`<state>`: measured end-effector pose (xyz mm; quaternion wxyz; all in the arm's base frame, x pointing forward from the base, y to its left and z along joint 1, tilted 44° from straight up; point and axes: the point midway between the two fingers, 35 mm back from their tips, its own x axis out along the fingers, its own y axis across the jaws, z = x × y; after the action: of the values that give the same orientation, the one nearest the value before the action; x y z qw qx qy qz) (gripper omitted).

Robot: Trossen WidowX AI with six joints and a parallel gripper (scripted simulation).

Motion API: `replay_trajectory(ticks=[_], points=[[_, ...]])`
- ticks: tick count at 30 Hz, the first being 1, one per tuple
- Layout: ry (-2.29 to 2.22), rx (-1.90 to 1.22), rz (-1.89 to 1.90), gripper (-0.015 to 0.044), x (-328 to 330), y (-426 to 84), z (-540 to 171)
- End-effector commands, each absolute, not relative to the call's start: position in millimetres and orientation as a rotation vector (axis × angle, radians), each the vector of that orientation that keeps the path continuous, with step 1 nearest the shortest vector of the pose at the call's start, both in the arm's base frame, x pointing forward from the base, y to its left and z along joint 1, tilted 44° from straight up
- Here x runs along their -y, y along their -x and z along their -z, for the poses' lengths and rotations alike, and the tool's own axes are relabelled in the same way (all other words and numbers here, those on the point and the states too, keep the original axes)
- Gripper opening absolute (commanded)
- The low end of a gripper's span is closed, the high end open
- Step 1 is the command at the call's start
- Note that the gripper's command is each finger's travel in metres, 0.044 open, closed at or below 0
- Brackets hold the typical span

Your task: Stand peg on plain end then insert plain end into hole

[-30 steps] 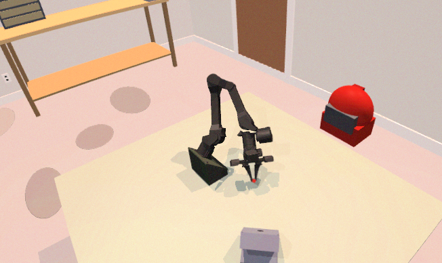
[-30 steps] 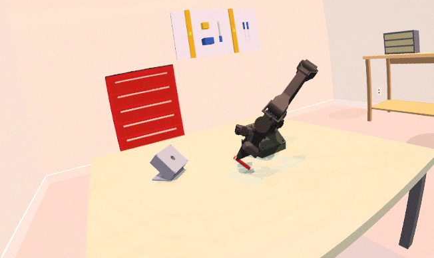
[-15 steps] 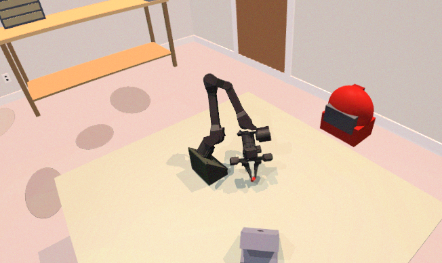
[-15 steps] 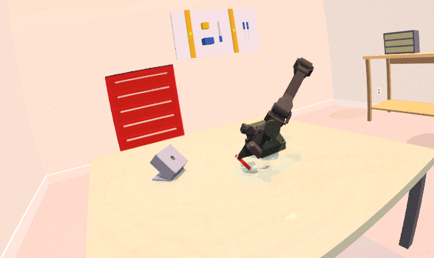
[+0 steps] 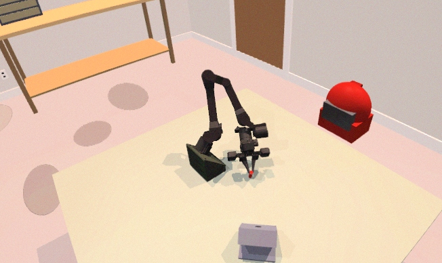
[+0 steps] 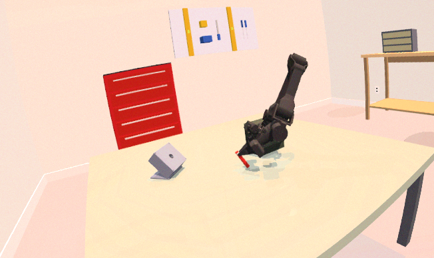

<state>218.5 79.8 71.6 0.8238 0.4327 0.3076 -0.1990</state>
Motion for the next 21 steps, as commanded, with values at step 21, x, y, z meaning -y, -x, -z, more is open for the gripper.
replay_trajectory(ticks=[21], points=[[-0.862,-0.462,0.517,0.0049,-87,-205,-76]])
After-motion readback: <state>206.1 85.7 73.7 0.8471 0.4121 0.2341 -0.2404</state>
